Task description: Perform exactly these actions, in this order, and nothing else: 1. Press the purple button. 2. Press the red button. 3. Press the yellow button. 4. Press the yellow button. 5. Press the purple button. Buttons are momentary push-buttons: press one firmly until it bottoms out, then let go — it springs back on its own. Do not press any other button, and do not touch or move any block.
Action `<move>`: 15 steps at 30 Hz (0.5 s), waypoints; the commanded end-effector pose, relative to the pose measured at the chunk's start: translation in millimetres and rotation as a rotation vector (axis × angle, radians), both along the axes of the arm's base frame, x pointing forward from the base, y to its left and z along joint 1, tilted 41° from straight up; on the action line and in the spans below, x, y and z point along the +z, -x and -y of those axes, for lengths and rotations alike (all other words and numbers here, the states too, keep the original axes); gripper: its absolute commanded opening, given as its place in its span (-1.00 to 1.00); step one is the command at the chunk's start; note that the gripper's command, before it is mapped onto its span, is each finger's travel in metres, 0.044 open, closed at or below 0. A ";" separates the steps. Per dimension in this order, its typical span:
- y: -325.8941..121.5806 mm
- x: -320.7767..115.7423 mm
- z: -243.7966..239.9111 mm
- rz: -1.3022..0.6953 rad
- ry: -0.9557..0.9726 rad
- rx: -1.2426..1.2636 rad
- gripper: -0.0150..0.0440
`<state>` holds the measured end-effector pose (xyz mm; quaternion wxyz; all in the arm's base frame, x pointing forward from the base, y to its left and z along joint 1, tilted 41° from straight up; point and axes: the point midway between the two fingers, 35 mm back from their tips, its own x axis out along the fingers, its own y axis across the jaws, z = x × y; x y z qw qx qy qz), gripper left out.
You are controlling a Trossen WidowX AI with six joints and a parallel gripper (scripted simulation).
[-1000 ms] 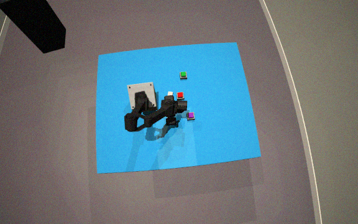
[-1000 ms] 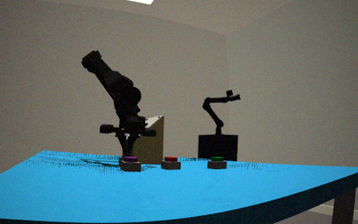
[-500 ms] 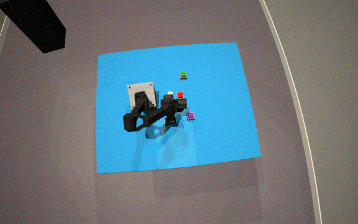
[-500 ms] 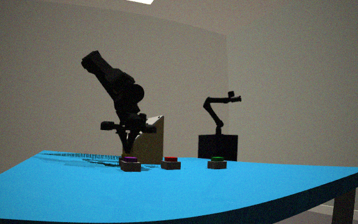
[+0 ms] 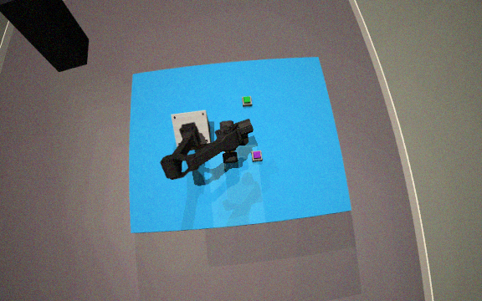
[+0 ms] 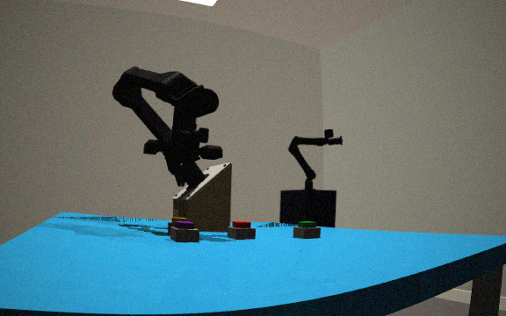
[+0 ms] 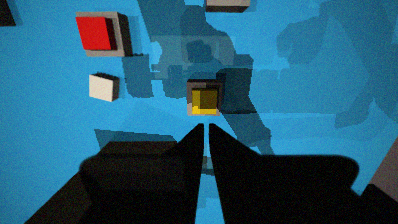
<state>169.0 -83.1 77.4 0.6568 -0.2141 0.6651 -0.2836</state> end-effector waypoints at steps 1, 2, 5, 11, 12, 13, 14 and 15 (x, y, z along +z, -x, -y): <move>1.9 9.8 -7.3 0.001 0.000 -0.008 -0.42; 1.9 9.8 -7.3 0.001 0.000 -0.008 -0.42; -17.6 15.7 -5.2 0.002 -0.002 -0.008 -0.42; -96.2 29.6 12.8 0.007 -0.001 -0.008 -0.42; -109.1 30.4 17.3 0.008 0.000 -0.008 -0.42; -119.7 30.7 21.5 0.008 0.001 -0.008 -0.42; -126.0 30.8 24.1 0.009 0.001 -0.008 -0.42; -128.1 30.8 25.0 0.009 0.002 -0.008 -0.42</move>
